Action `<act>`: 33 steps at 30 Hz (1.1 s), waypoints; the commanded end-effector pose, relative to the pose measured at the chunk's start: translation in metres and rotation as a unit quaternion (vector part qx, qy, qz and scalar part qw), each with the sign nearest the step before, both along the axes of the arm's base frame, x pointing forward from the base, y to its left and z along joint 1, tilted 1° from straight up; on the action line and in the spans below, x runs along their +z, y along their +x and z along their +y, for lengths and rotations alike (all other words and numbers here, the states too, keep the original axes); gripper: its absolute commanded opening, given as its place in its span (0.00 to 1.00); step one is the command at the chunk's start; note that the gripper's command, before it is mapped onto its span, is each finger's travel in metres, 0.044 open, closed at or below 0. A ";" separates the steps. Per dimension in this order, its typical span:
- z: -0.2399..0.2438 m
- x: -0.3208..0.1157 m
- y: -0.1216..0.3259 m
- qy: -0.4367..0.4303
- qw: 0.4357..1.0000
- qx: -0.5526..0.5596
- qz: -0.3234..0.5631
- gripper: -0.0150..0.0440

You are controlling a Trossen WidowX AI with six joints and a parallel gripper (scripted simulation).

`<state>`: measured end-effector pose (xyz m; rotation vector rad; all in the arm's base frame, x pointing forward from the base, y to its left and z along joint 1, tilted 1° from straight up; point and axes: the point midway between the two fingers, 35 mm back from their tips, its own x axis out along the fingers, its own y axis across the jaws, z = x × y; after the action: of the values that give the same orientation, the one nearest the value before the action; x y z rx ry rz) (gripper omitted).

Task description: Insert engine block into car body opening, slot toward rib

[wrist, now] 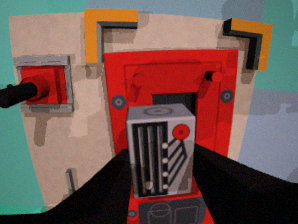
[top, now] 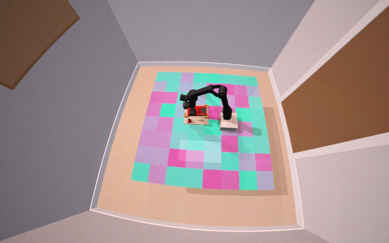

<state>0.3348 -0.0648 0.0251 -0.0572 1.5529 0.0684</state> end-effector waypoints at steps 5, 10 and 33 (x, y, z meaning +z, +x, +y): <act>-0.018 -0.005 0.001 -0.003 1.000 0.001 -0.001 0.30; -0.018 -0.005 0.002 -0.003 1.000 0.004 -0.001 0.52; -0.019 -0.005 0.001 -0.003 1.000 0.000 -0.001 0.52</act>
<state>0.3356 -0.0830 0.0200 -0.0614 1.5517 0.0689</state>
